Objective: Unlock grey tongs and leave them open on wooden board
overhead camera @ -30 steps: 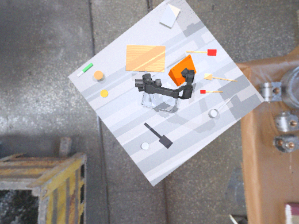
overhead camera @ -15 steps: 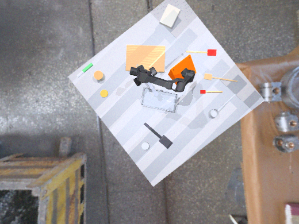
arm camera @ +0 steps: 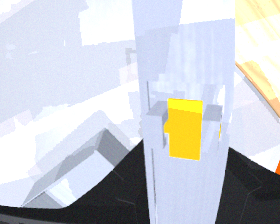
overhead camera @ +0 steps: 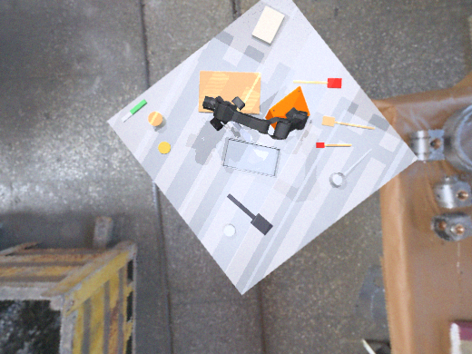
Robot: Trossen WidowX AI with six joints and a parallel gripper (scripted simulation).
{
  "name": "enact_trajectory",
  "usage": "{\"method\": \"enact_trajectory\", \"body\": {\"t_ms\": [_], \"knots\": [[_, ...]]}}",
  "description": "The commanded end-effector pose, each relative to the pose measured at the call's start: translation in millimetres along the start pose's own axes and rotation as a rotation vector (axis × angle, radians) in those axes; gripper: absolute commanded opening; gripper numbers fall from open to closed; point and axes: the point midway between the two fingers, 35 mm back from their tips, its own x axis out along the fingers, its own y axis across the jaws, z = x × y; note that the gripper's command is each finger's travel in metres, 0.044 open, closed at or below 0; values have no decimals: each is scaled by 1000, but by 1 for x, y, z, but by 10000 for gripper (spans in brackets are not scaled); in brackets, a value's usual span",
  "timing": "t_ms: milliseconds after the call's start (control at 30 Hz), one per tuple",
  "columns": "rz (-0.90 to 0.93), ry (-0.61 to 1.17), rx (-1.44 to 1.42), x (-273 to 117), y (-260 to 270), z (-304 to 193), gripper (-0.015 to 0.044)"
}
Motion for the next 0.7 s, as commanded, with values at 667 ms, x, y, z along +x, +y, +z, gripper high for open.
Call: {"method": "enact_trajectory", "body": {"t_ms": [667], "knots": [[-4, -17, -569, -7, -89, 104, -150]]}}
